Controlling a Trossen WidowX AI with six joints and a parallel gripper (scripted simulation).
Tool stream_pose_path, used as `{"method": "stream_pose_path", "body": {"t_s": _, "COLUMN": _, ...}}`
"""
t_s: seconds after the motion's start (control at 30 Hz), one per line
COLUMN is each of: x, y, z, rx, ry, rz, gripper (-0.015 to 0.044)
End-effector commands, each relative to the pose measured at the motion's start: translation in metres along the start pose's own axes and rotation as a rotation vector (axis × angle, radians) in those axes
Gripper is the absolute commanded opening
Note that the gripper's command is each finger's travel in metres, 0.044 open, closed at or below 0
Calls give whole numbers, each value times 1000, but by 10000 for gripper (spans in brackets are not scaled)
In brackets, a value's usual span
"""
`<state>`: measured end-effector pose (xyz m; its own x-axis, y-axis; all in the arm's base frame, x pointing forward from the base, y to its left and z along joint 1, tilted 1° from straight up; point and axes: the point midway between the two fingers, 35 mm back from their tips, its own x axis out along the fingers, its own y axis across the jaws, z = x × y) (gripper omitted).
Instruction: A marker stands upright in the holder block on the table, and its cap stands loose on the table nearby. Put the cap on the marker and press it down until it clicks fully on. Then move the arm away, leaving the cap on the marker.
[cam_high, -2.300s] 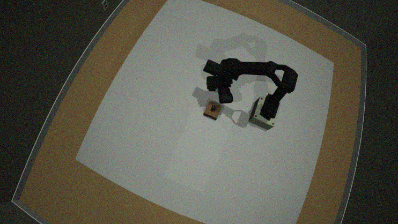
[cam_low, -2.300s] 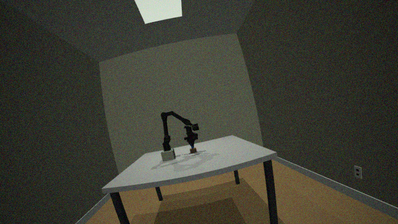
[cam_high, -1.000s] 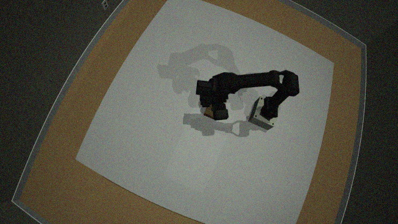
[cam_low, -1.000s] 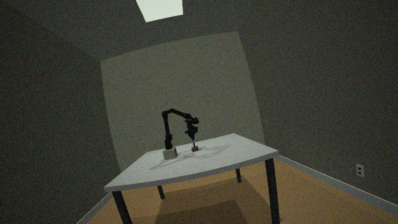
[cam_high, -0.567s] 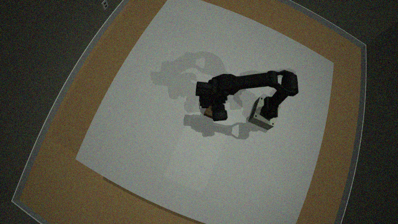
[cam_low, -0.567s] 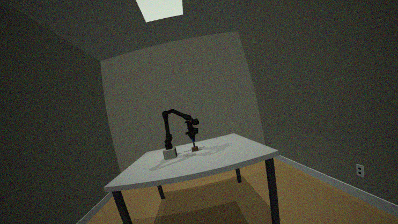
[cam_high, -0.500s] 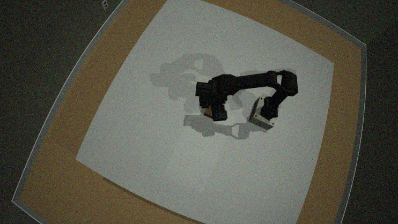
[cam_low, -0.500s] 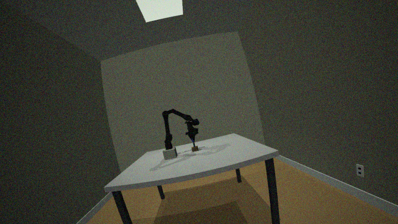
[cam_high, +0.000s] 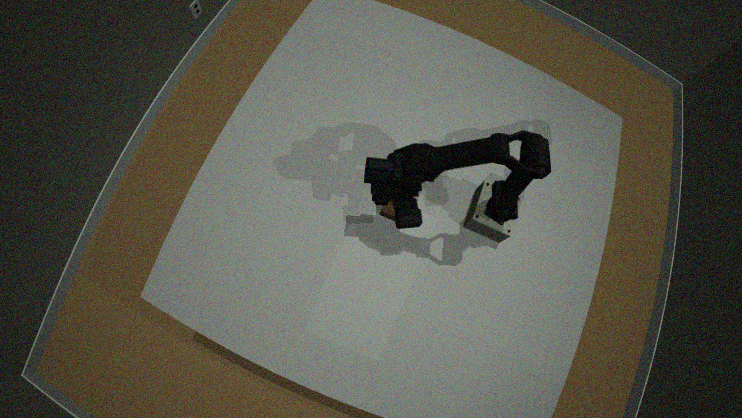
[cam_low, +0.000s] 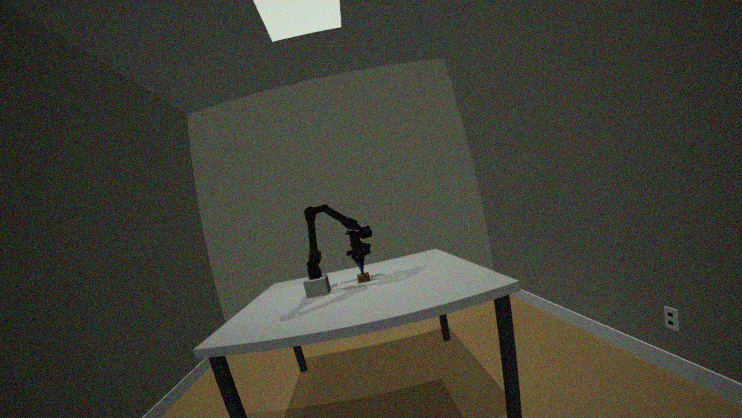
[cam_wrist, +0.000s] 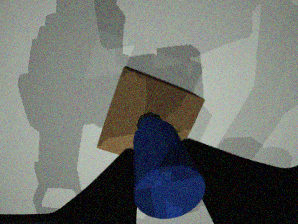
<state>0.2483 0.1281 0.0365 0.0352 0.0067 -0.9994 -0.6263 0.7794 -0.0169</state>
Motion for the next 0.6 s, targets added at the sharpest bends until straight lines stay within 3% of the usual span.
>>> {"method": "stream_pose_path", "body": {"t_s": 0.0, "x": 8, "y": 1, "z": -1, "rx": 4, "ry": 6, "rz": 4, "gripper": 0}}
{"method": "stream_pose_path", "body": {"t_s": 0.57, "x": 14, "y": 1, "z": -1, "rx": 4, "ry": 6, "rz": 4, "gripper": 0}}
